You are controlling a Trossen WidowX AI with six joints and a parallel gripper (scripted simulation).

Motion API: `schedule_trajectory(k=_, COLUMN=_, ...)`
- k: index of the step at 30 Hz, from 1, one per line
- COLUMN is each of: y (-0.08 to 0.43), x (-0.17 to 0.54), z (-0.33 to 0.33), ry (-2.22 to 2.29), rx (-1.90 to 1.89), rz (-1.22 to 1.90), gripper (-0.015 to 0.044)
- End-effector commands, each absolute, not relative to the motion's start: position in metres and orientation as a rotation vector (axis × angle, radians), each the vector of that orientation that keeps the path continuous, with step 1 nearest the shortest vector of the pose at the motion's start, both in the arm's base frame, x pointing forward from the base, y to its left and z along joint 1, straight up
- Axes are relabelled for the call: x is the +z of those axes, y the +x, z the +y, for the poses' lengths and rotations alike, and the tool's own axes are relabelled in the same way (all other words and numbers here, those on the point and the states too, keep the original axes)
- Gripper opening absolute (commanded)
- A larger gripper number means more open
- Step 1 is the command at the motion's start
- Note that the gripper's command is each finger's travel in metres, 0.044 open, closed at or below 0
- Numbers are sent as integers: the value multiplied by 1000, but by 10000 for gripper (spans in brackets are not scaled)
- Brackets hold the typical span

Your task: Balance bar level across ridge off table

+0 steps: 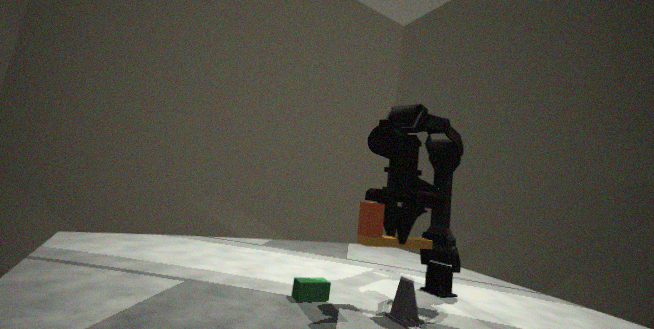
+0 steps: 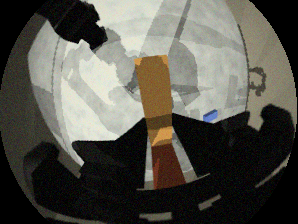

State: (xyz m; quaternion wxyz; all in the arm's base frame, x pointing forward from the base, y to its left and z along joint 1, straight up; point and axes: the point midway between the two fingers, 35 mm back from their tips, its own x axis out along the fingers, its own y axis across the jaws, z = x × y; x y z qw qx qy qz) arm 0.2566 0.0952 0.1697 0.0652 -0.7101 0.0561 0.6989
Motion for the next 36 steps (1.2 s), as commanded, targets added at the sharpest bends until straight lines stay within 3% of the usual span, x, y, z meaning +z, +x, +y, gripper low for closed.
schedule_trajectory(k=1, y=248, x=170, z=103, ry=-2168, rx=2124, rz=135, gripper=0)
schedule_trajectory(k=11, y=218, x=167, z=122, ry=-2232, rx=2191, rz=-1, gripper=0)
schedule_trajectory(k=36, y=218, x=132, z=121, ry=-2235, rx=2194, rz=-8, gripper=0)
